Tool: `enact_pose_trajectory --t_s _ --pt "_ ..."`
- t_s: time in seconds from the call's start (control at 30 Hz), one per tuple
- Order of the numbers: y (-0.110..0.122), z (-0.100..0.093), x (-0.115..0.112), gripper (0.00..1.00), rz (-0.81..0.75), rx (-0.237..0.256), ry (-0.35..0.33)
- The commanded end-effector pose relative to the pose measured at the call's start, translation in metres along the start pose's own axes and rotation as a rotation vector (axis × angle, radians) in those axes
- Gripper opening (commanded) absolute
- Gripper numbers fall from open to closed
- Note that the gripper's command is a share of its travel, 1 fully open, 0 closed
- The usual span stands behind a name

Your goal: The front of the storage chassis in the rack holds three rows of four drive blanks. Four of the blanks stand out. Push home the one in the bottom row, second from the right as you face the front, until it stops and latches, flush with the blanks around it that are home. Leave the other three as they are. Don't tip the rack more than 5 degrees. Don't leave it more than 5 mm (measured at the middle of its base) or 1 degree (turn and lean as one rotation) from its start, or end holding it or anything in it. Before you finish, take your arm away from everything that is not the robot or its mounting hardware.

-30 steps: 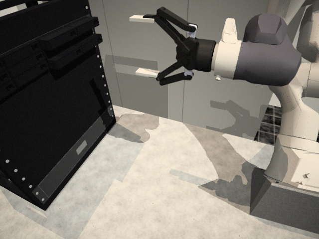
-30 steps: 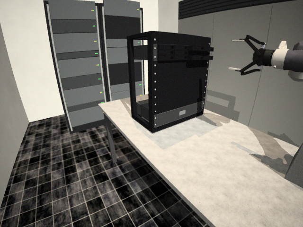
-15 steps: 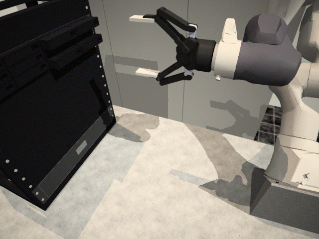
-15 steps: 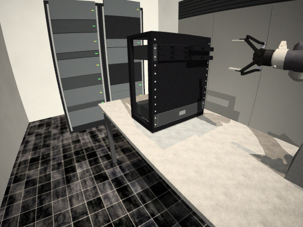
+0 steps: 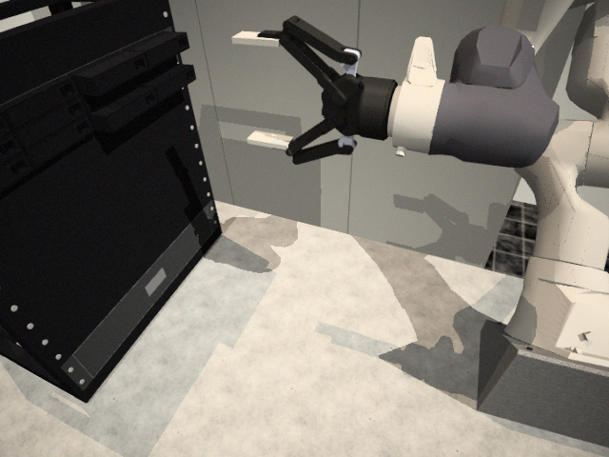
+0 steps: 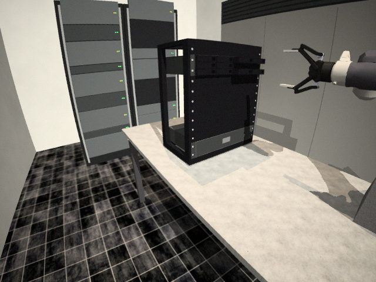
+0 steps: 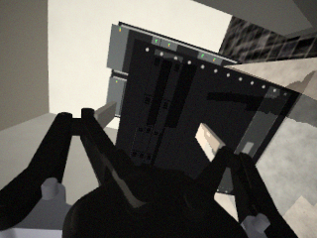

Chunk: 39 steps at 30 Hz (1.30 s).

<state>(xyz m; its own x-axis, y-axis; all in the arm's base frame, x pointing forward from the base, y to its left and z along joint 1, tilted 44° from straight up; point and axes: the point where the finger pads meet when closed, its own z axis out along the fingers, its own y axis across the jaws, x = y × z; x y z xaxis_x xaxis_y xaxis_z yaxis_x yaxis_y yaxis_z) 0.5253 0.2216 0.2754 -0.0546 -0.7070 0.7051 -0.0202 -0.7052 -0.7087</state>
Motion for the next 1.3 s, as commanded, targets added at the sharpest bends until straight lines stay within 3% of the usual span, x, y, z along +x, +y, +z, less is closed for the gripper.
enact_pose_trajectory --t_s 0.0,0.3,0.37,0.87,1.27 --pt "0.002 0.011 -0.006 1.00 0.015 0.000 -0.004" --pt "0.006 0.044 -0.021 1.00 0.015 0.000 -0.004" --pt "0.006 0.044 -0.021 1.00 0.015 0.000 -0.004" --pt "0.015 0.117 -0.056 1.00 0.015 0.000 -0.004" --pt "0.016 0.130 -0.062 1.00 0.015 0.000 -0.004"
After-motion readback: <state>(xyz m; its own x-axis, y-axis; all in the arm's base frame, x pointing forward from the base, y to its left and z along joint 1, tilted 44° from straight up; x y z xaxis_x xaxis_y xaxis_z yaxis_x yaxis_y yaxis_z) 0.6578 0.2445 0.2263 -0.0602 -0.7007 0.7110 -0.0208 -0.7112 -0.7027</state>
